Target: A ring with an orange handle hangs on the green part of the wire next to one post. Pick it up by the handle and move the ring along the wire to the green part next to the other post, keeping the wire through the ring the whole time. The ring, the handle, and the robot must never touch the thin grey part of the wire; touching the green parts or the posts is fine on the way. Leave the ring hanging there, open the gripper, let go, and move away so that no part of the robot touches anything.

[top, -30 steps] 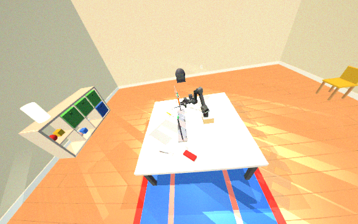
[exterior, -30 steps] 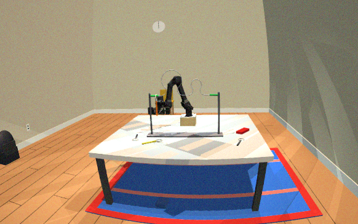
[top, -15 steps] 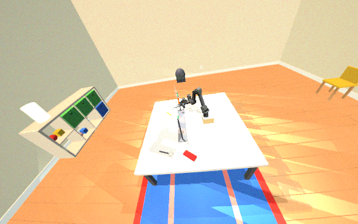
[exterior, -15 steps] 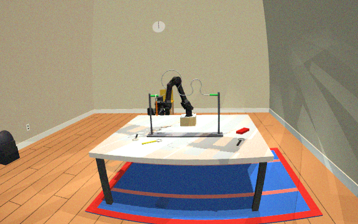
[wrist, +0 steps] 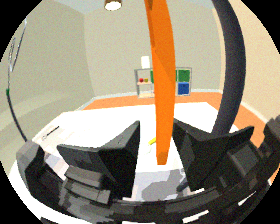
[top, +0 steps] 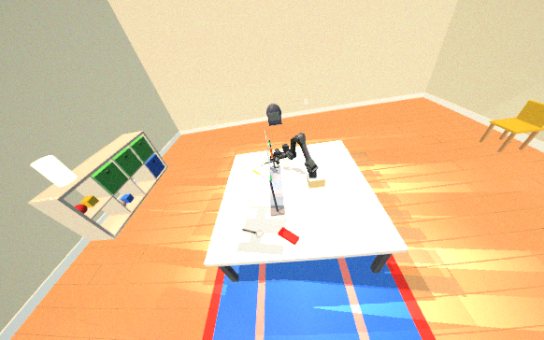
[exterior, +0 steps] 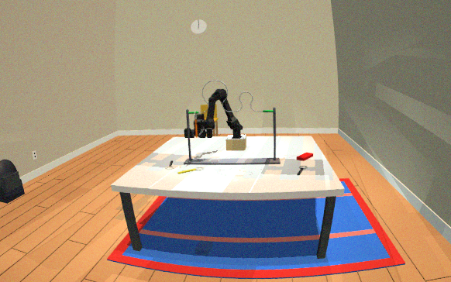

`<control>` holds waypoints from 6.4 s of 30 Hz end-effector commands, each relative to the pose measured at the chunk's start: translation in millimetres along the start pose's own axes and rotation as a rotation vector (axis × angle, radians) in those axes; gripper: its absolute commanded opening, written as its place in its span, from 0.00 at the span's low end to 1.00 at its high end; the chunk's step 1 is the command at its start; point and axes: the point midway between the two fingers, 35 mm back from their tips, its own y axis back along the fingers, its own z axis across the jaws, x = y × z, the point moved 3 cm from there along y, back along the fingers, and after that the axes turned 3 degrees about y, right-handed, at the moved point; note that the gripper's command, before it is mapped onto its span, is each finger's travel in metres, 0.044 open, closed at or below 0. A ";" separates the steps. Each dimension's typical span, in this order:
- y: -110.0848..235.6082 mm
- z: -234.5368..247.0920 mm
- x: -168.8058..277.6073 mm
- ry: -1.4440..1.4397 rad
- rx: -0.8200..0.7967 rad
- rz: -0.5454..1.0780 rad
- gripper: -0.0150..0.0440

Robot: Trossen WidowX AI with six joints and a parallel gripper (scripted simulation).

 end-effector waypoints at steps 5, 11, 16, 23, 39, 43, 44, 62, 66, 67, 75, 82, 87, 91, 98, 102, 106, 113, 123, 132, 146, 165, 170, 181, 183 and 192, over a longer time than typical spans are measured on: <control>-1.0 -0.6 1.7 -0.009 0.003 0.002 0.53; -1.0 -0.6 1.7 -0.009 0.003 0.002 0.53; -1.0 -0.6 1.7 -0.009 0.003 0.002 0.53; -1.0 -0.6 1.7 -0.009 0.003 0.002 0.53; -0.7 -0.1 1.2 -0.002 -0.001 0.002 0.01; -0.7 -0.1 1.2 -0.002 -0.001 0.002 0.00; -0.7 -0.1 1.2 -0.002 -0.001 0.002 0.00; 0.4 -1.1 -14.5 -0.007 0.002 0.002 0.00; 0.4 -1.1 -14.5 -0.007 0.002 0.002 0.00; 0.4 -1.1 -14.5 -0.007 0.002 0.002 0.00; 0.4 -1.1 -14.5 -0.007 0.002 0.002 0.00; 0.4 1.3 -14.6 -0.007 0.002 0.001 0.00; 0.4 6.4 -14.9 -0.008 0.002 0.001 0.00; 0.3 10.4 -15.1 -0.009 0.001 0.001 0.00; 0.2 17.7 -15.5 -0.012 0.001 0.000 0.00; 0.2 22.2 -15.8 -0.016 0.000 0.000 0.00; 0.2 27.0 -16.0 -0.023 0.000 -0.001 0.00; 0.1 37.4 -16.7 -0.049 -0.003 -0.002 0.00; 0.0 58.8 -18.9 -0.140 -0.011 -0.003 0.00; 0.2 83.4 -24.8 -0.274 -0.022 -0.005 0.00; 7.8 119.7 -43.8 -0.512 -0.061 0.045 0.00; 39.1 152.1 -84.8 -0.825 -0.202 0.253 0.00; 48.6 157.7 -99.3 -0.916 -0.258 0.311 0.00; 68.3 162.5 -133.4 -1.120 -0.409 0.426 0.00; 69.2 163.6 -138.6 -1.155 -0.424 0.425 0.00; 71.3 168.1 -159.1 -1.296 -0.471 0.409 0.00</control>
